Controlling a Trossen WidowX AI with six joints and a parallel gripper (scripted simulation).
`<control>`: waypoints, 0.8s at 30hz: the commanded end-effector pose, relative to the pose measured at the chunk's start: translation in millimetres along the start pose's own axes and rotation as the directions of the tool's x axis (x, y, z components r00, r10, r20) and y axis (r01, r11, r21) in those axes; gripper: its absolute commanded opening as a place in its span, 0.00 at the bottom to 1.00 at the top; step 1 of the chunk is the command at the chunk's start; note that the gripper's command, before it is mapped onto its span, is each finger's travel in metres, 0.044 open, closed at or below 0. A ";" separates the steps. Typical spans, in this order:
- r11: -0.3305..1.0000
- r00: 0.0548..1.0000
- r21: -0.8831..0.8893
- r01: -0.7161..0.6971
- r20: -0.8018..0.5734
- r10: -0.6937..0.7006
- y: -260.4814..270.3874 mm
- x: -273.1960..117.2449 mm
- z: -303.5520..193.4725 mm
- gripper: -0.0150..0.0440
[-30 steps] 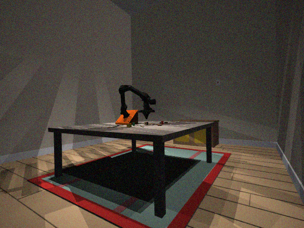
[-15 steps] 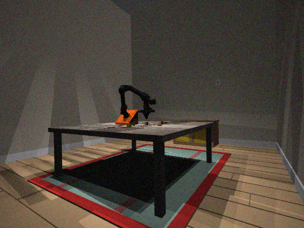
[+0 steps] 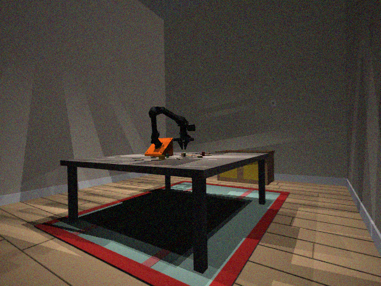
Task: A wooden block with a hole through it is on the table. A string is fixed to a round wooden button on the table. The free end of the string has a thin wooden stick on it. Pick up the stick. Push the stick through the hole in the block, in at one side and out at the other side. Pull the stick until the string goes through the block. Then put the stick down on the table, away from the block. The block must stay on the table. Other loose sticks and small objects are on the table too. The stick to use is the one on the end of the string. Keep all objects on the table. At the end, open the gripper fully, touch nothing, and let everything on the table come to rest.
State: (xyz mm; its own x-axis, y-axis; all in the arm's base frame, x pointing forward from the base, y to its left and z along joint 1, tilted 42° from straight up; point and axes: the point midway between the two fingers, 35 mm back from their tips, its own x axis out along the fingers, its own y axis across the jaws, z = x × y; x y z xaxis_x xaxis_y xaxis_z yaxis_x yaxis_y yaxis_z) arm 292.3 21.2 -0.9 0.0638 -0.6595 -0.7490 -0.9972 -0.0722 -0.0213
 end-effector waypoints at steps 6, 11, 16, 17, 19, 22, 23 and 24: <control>1.000 1.000 0.000 0.000 0.000 0.000 0.0 0.0 0.0 0.25; 1.000 1.000 0.000 0.000 0.000 0.000 0.0 0.0 0.0 0.25; 1.000 1.000 0.000 0.000 0.000 0.000 0.0 0.0 0.0 0.25; 1.000 1.000 -0.020 0.000 0.001 0.000 0.6 -0.1 1.8 0.30; 0.983 1.000 -0.181 0.002 0.006 -0.001 5.9 -1.1 15.9 0.39; 0.842 1.000 -0.539 0.009 0.014 -0.001 21.0 -2.7 47.4 0.52; 0.766 1.000 -0.643 0.010 0.015 -0.001 26.9 -3.0 57.2 0.57; 0.677 1.000 -0.736 0.012 0.015 -0.001 33.0 -3.1 66.7 0.61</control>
State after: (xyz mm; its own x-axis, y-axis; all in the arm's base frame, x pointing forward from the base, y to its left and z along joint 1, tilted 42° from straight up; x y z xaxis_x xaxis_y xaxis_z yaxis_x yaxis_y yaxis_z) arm 276.2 51.0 -24.2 0.0685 -0.6487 -0.7580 -0.8711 -0.4092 0.2715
